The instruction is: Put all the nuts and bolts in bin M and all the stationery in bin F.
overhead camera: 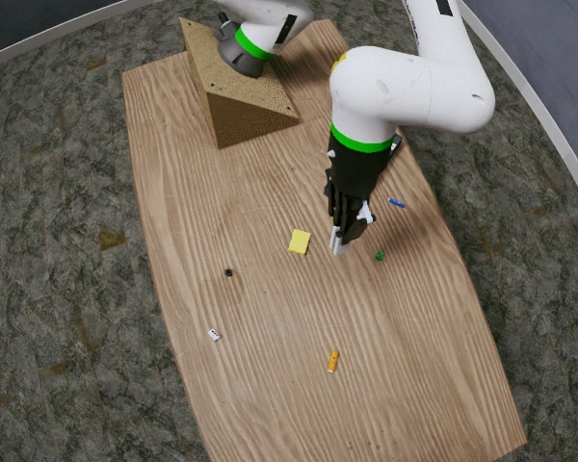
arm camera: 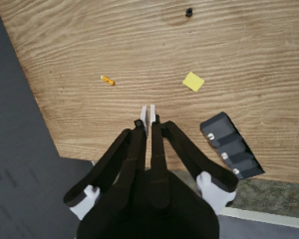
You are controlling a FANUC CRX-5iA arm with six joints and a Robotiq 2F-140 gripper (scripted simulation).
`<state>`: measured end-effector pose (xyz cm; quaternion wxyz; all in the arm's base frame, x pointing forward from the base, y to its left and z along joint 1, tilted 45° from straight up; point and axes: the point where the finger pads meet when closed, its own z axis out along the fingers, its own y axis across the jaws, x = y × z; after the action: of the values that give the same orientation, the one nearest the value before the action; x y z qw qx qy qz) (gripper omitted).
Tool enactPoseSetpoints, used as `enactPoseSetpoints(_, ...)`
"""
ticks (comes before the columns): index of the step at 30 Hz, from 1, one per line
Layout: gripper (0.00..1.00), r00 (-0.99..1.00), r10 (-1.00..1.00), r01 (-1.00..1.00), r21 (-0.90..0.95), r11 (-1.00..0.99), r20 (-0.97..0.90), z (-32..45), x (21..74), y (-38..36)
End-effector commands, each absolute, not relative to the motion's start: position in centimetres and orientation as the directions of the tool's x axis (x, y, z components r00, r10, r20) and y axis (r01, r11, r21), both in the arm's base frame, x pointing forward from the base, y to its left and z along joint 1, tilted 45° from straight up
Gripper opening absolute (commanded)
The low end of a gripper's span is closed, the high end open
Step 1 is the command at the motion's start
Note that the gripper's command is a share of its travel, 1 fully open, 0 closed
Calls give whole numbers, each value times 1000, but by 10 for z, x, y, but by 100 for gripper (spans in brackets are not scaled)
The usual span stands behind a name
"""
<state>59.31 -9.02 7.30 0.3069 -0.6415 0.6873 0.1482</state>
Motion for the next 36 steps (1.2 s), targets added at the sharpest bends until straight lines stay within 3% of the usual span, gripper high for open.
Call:
enactPoseSetpoints(1,15,164,-792,-963,-271,2,-588,70,581,-93)
enactPoseSetpoints(27,15,712,-585,-690,-541,-480,-389,56,513,-105)
enactPoseSetpoints(36,15,880,-401,-466,-632,-619,-256,53,491,-107)
